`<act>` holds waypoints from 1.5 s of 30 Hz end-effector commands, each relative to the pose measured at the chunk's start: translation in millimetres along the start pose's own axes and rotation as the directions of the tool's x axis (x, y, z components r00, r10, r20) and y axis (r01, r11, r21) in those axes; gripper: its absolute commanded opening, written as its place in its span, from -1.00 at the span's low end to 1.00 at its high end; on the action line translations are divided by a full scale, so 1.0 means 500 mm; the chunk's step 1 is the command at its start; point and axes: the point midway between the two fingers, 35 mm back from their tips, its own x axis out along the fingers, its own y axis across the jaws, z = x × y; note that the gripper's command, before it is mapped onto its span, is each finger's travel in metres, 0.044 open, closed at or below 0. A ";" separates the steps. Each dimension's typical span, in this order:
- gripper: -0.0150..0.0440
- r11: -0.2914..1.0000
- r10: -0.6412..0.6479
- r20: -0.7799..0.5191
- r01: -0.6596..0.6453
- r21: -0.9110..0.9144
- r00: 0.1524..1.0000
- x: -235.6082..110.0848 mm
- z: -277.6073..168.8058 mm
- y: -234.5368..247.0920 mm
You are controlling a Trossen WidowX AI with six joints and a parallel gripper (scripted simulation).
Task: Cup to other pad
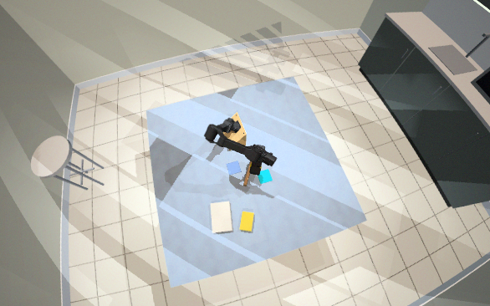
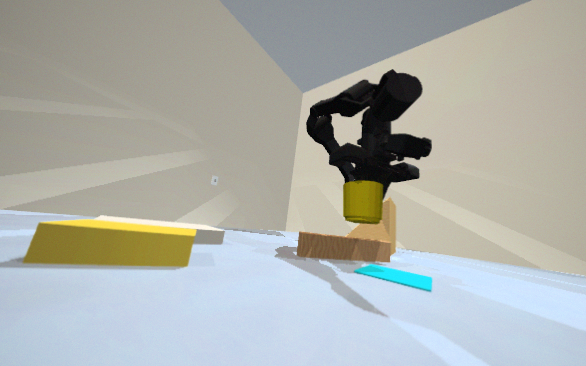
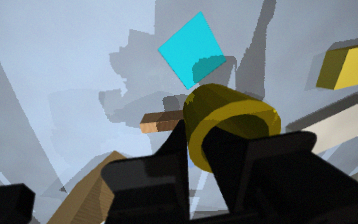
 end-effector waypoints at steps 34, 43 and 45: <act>-0.49 1.000 0.003 0.003 -0.003 0.004 1.000 -0.001 0.129 -0.002; -0.49 1.000 0.003 0.003 -0.003 0.004 1.000 0.026 0.130 -0.003; -0.49 1.000 0.002 0.003 -0.002 0.004 1.000 0.033 0.130 -0.003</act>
